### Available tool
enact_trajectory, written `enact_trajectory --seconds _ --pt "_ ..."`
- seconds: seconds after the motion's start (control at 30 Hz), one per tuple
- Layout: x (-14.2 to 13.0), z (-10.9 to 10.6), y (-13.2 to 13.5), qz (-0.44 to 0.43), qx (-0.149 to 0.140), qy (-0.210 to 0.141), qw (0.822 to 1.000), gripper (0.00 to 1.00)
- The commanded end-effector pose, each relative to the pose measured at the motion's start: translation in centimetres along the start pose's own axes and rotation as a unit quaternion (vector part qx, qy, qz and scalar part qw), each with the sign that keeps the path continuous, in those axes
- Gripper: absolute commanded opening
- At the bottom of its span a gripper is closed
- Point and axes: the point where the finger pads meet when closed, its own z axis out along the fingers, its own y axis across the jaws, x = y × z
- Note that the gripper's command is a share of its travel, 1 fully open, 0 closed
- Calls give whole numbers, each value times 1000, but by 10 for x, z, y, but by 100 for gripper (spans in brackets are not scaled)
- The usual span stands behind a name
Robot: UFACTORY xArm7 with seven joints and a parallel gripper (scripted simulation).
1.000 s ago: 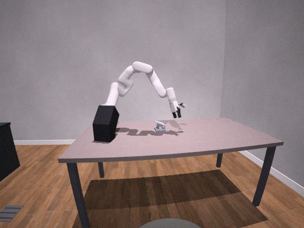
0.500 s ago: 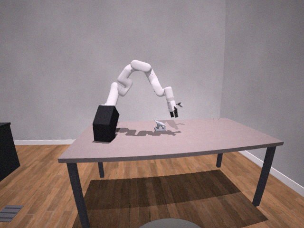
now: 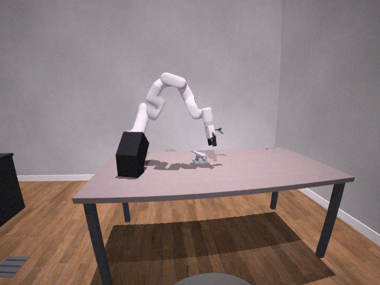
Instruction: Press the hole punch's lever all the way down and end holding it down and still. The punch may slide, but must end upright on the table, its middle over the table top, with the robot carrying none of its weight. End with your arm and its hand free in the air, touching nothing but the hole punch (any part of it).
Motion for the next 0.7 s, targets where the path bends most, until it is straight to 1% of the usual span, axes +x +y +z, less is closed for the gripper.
enact_trajectory --seconds 0.0,0.5,0.57,0.67 --pt "-33 -14 -26 18 28 -23 999 100" --pt "-34 -14 -27 18 29 -24 999 100" --pt "-64 -25 -49 29 50 -45 997 100" --pt "-64 -25 -49 29 50 -45 997 100"
